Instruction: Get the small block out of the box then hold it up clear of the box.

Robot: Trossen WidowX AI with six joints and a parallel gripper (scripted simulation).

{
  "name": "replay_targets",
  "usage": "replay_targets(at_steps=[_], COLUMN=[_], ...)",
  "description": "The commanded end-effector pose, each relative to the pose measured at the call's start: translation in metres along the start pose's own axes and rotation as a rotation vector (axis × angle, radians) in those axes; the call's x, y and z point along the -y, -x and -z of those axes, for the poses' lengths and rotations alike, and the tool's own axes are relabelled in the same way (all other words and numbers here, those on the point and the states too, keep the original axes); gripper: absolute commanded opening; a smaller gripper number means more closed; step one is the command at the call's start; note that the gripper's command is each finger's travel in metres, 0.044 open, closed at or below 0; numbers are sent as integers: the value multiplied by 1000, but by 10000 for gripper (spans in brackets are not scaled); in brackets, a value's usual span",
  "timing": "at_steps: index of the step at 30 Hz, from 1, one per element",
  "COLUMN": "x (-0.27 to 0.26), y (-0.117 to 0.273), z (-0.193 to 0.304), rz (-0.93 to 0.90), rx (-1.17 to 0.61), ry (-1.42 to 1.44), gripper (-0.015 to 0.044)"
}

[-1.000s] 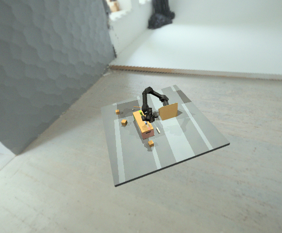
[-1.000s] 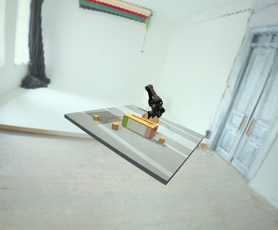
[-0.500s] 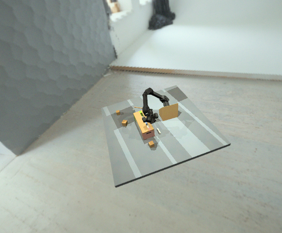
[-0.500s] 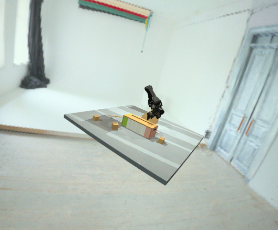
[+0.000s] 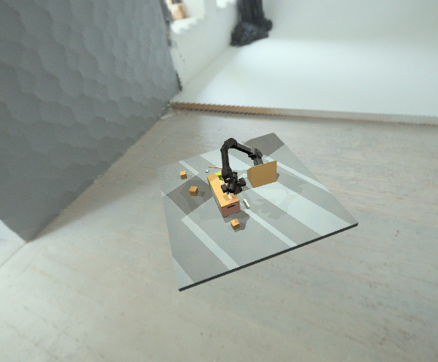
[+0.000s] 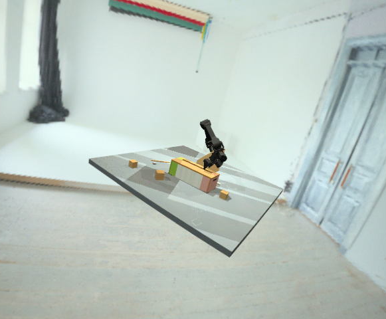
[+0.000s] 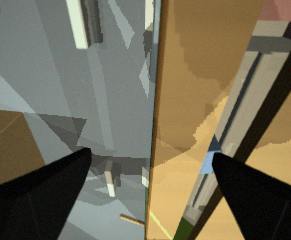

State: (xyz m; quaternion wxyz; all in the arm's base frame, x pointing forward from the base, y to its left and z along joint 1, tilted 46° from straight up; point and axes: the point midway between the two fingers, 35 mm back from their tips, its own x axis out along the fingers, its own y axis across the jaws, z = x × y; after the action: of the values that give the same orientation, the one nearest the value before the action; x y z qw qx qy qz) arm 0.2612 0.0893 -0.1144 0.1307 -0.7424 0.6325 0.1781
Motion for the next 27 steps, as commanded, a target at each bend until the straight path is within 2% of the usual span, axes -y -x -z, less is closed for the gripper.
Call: replay_targets(at_steps=[1,24,27], x=[0,-2,-2], y=[-6,-42,-37], z=[-2,-14,-13], rz=[3,2,0], rx=[-2,-7,-4], ry=[6,5,-1], gripper=[400,400,400])
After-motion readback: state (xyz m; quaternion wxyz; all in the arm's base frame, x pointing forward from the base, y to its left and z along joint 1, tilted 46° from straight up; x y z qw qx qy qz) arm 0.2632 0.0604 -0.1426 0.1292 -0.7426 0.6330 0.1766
